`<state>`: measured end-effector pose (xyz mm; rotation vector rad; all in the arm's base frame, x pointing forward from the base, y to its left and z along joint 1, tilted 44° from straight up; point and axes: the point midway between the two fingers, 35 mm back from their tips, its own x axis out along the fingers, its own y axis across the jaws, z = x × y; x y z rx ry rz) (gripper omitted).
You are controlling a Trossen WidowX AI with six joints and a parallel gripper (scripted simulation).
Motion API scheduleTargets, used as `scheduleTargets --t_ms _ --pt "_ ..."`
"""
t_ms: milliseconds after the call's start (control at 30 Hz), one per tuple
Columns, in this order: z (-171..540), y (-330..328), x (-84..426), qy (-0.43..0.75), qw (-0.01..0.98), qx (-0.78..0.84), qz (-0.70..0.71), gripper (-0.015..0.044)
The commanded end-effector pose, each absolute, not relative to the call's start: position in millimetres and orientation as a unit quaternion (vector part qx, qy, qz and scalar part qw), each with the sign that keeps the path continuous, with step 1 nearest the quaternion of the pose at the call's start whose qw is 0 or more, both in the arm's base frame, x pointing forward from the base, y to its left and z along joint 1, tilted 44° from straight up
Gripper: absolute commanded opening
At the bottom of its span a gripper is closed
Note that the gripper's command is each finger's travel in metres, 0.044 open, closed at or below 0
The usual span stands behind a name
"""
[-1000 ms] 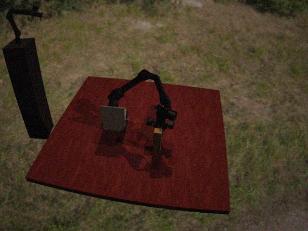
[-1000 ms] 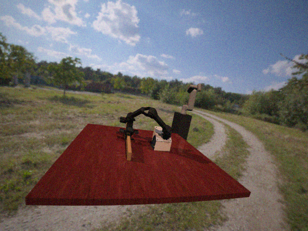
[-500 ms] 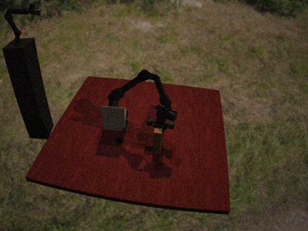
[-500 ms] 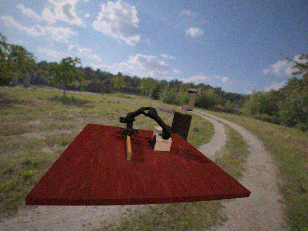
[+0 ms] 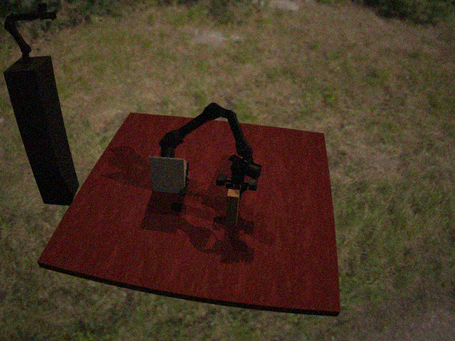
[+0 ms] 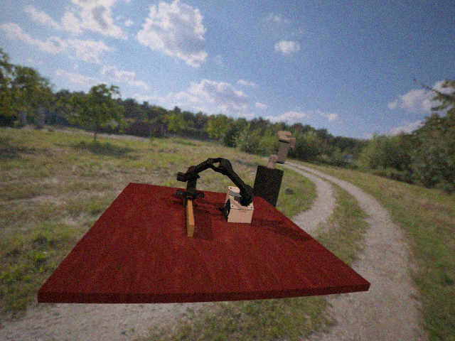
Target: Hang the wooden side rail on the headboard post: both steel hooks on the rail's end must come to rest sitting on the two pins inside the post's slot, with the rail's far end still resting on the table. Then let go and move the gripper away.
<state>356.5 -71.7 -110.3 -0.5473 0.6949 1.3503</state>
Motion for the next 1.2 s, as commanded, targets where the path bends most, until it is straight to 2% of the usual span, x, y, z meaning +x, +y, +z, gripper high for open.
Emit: scheduleTargets --t_ms 0,1167 --pt "-110.9 -77.2 356.0 0.312 0.694 -0.247 0.6 0.0" --pt "-112.1 -80.7 356.5 0.312 0.694 -0.247 0.6 0.0"
